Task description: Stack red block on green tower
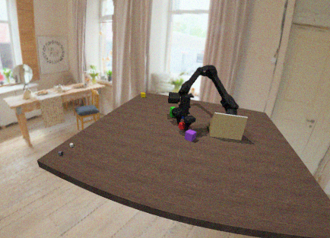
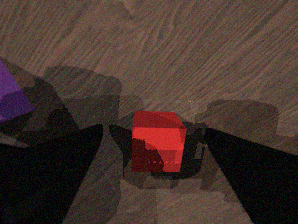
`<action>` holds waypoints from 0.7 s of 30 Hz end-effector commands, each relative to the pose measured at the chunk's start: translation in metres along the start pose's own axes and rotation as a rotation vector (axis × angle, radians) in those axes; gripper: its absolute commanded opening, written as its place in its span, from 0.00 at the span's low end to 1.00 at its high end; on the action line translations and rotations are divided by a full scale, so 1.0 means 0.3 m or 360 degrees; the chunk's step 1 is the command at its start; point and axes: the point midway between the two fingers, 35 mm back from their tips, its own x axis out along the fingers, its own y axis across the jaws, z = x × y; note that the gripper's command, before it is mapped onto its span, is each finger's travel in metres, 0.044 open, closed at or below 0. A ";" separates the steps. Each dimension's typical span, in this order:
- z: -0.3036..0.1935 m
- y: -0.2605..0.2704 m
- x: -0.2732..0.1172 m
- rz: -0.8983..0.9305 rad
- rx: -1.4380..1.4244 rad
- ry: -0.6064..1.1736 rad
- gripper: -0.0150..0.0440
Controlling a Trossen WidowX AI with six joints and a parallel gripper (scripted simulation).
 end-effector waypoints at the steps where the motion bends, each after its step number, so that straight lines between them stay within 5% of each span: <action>1: -0.006 0.002 0.005 -0.0005 -0.0013 0.0009 1.00; 7: -0.006 0.003 0.002 -0.0005 -0.0013 0.0009 1.00; 19: -0.006 0.003 0.002 -0.0005 -0.0013 0.0009 0.47; 21: -0.006 0.003 0.002 -0.0005 -0.0013 0.0009 0.44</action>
